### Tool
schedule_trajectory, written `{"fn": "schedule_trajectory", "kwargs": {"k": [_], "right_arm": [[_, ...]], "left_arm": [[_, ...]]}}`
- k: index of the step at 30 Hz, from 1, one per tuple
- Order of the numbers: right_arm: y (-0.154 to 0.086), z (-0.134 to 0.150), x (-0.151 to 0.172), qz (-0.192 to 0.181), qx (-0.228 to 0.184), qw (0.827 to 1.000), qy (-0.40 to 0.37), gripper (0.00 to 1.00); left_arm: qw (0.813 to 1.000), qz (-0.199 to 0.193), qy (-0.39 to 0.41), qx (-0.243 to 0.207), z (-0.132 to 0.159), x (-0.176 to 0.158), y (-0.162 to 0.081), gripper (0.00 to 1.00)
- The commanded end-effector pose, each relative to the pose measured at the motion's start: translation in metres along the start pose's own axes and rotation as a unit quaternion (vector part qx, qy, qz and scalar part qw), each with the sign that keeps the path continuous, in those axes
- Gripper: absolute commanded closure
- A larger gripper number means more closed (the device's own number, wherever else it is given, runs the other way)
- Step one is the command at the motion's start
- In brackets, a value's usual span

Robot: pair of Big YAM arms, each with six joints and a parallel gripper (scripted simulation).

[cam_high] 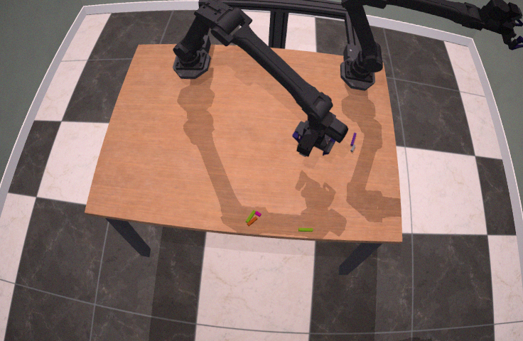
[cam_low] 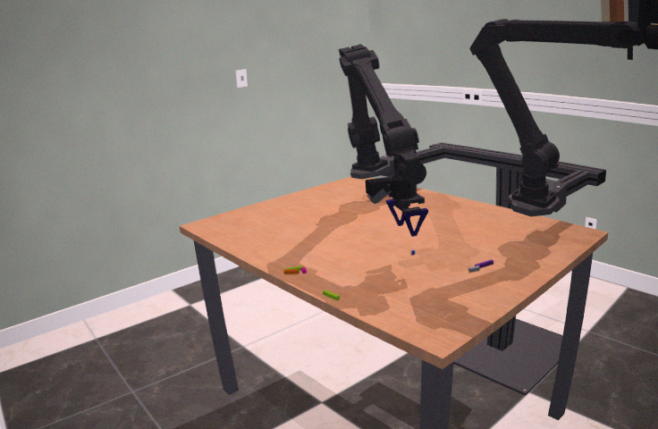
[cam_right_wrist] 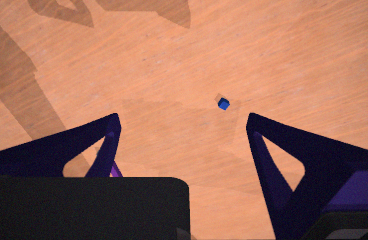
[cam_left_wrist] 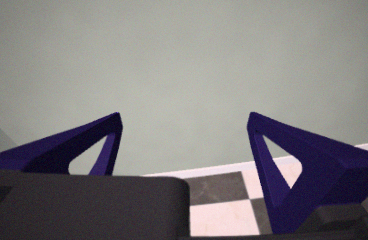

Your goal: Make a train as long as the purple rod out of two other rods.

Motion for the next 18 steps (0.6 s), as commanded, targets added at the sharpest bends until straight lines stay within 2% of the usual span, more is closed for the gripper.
{"fn": "schedule_trajectory", "kwargs": {"k": [1,8,15,17,18], "right_arm": [[-0.005,-0.007,0.021,-0.003,0.001,0.997,-0.077,0.00],[-0.004,-0.017,0.040,-0.003,0.001,0.982,-0.186,0.00],[-0.003,-0.026,0.055,-0.004,0.000,0.959,-0.284,0.00],[-0.003,-0.026,0.055,-0.004,0.000,0.959,-0.284,0.00],[-0.003,-0.029,0.061,-0.004,0.000,0.947,-0.320,0.00]], "left_arm": [[1.000,-0.013,-0.007,-0.019,-0.011,0.009,-0.005,0.00],[1.000,-0.013,-0.007,-0.019,-0.011,0.009,-0.005,0.00],[1.000,-0.013,-0.007,-0.019,-0.011,0.009,-0.005,0.00],[1.000,-0.013,-0.007,-0.019,-0.011,0.009,-0.005,0.00],[1.000,-0.013,-0.007,-0.019,-0.011,0.009,-0.005,0.00]]}}
Point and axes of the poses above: on each arm, the point where the finger pads meet when closed, its own y axis out along the fingers, its own x axis across the jaws, z = x × y, the point moved 6 cm from there along -y, back along the fingers, and after that the axes turned 14 degrees about y, right-handed, at the moved point
